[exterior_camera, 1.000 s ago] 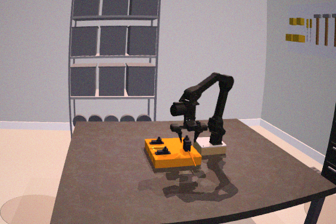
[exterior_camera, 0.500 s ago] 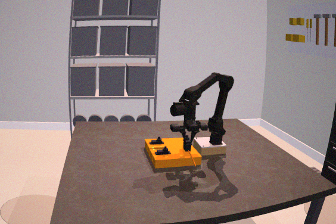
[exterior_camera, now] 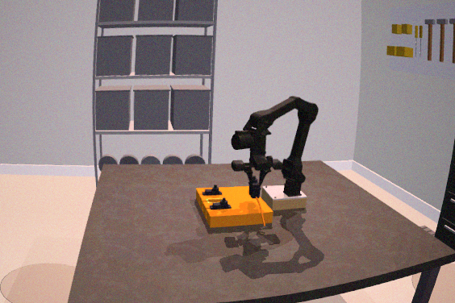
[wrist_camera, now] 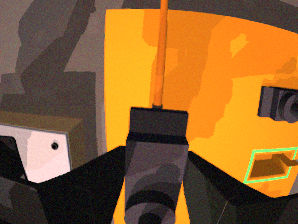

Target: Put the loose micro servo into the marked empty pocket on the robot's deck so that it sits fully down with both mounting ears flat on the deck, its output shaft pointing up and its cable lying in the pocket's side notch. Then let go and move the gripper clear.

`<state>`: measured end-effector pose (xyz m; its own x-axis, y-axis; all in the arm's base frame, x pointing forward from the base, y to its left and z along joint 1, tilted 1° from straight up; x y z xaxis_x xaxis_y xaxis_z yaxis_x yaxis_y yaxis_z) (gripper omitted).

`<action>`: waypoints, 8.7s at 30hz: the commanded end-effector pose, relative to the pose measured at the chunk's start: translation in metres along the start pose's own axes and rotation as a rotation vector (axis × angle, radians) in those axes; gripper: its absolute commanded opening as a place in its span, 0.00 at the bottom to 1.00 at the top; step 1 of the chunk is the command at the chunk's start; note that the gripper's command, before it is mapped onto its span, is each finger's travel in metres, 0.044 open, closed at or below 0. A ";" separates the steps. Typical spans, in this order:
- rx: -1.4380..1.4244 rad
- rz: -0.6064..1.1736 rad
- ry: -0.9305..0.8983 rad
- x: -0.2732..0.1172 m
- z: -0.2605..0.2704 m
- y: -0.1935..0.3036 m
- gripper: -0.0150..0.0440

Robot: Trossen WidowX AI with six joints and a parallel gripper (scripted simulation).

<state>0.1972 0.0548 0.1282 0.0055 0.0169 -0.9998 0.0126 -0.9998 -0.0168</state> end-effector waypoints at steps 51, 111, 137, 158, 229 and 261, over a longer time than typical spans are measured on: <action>0.740 0.004 0.013 -0.003 -0.041 0.061 0.25; 1.519 -0.008 0.022 -0.006 -0.150 0.069 0.25; 1.519 -0.008 0.022 0.014 -0.152 0.069 0.25; 1.519 -0.008 0.022 0.034 -0.152 0.069 0.25; 1.517 -0.007 0.022 -0.057 -0.042 0.061 1.00; 1.516 -0.013 0.030 -0.083 -0.041 0.061 1.00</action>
<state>0.2388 -0.0067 0.2103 0.0353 0.0071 -0.9994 -0.9972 -0.0656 -0.0357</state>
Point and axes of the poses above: the point midway between the two fingers, 35 mm back from their tips, its own x axis out along the fingers, its own z axis across the jaws, y = z × x, the point moved 2 cm from there along -x, back along the fingers, and after that the axes turned 7 degrees about -x, right-handed, at the moved point
